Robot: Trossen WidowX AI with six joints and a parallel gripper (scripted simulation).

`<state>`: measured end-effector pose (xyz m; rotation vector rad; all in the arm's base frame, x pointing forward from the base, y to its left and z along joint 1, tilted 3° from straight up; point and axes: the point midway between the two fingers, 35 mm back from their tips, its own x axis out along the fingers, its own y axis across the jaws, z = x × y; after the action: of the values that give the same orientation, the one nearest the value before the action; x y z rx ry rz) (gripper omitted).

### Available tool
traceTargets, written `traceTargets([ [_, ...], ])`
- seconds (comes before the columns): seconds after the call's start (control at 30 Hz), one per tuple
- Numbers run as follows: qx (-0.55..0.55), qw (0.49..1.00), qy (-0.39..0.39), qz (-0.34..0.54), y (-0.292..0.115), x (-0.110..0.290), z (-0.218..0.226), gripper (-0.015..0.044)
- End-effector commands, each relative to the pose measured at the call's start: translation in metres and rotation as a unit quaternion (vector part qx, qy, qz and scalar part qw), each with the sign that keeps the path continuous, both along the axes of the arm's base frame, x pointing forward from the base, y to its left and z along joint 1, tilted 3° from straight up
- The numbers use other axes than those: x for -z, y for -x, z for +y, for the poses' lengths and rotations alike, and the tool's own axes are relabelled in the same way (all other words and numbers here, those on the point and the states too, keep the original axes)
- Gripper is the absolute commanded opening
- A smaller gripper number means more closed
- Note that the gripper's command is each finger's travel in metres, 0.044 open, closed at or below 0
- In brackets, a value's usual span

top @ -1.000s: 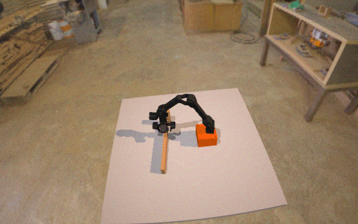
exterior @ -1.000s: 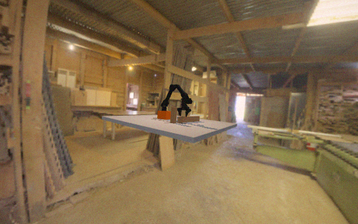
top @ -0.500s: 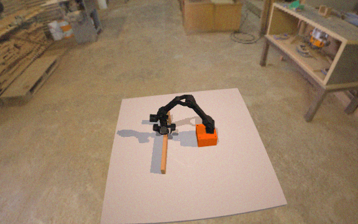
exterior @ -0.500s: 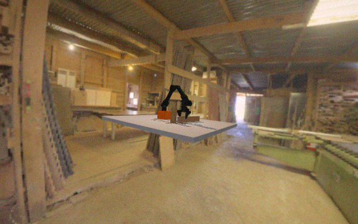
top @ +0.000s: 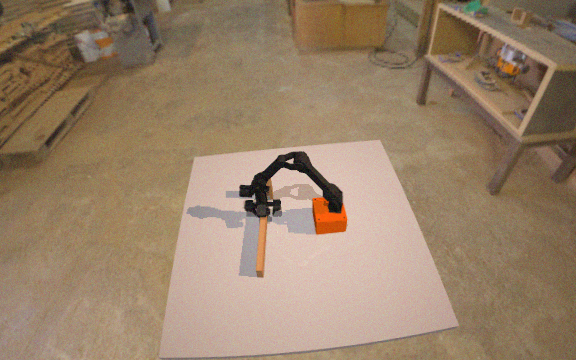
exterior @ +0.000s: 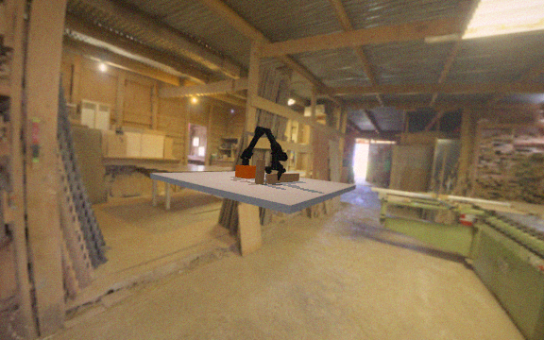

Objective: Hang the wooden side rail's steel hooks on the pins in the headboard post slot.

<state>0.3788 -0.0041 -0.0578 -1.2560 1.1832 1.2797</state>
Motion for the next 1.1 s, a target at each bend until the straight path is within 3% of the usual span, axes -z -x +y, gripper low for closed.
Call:
traceTargets([
  [0.0, -0.003, 1.000, -0.002, 0.000, 0.0007, 0.0028, 0.0007, 0.0387],
  [0.33, -0.003, 1.000, -0.002, 0.000, 0.0007, 0.0028, 0.0007, 0.0125],
  [0.53, -0.003, 1.000, -0.002, 0.000, 0.0007, 0.0028, 0.0007, 0.0085],
  [0.63, -0.003, 1.000, -0.002, 0.000, 0.0007, 0.0028, 0.0007, 0.0006],
  [1.07, -0.028, 1.000, -0.002, 0.000, 0.0044, 0.0027, 0.0002, 0.0000],
])
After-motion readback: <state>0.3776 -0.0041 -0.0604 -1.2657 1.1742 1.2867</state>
